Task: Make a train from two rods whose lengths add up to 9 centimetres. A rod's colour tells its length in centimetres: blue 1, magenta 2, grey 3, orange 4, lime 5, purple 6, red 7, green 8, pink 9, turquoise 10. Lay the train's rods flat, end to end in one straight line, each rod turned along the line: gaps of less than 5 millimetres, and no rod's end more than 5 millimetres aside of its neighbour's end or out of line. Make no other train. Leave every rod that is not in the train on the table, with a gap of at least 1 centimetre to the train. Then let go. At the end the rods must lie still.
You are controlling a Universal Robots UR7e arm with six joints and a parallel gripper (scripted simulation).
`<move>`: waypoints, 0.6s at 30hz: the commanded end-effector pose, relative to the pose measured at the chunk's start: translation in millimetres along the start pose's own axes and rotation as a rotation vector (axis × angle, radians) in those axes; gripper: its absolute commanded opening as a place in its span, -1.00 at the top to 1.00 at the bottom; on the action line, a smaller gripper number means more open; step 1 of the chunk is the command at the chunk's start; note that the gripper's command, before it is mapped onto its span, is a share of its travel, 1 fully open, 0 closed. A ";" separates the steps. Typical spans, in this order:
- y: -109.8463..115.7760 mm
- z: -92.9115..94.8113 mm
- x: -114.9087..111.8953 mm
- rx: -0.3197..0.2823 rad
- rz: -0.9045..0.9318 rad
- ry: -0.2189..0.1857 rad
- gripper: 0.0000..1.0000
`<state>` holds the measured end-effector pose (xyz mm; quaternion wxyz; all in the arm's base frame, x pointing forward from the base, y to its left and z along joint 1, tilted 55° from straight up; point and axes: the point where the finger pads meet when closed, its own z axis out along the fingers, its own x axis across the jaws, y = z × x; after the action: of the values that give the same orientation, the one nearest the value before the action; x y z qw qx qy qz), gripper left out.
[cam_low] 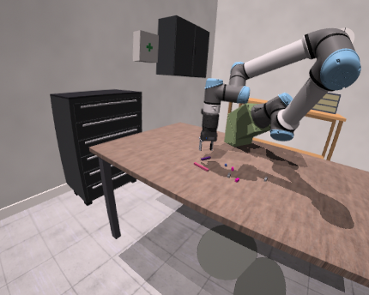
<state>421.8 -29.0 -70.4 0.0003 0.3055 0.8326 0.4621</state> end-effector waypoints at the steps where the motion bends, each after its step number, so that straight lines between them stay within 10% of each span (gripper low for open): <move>1: 1.4 -1.0 0.2 0.000 -0.011 -0.001 -1.00; 18: 31.7 -11.4 14.2 0.001 -0.250 -0.002 -1.00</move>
<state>422.7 -21.4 -45.7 0.0411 0.2309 0.8564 0.4600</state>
